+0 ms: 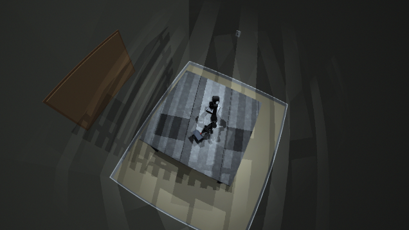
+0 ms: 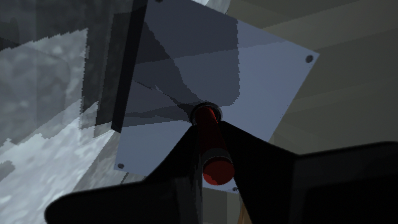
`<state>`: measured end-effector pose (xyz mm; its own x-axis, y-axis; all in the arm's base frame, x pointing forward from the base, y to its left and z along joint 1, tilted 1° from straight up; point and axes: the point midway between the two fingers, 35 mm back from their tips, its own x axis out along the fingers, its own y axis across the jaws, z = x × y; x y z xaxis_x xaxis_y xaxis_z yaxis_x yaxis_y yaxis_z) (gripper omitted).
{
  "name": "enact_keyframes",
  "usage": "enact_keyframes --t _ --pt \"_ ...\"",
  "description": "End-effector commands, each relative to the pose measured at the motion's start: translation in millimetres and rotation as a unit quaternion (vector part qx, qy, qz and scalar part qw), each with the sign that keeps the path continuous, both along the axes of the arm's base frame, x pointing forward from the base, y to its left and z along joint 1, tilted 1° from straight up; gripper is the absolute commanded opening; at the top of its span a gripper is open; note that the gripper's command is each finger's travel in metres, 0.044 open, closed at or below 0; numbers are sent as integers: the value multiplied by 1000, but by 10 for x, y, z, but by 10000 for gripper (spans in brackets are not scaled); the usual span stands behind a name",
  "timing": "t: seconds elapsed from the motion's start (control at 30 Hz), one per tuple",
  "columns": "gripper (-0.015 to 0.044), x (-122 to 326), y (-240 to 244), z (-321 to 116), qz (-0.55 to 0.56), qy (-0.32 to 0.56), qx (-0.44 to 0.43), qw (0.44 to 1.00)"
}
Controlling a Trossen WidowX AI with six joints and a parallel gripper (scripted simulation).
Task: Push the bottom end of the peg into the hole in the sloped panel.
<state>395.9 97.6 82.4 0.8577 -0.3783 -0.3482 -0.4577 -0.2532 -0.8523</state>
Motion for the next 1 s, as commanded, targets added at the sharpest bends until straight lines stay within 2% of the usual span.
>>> enact_keyframes --t 0.0,0.2,0.77,0.97 --pt "0 -1 1 2 0 0 0 1000" --pt "0 -1 1 2 0 0 0 1000" --pt "440 -35 24 15 0 1 1 1000" --pt "440 -121 79 45 0 4 2 1000"
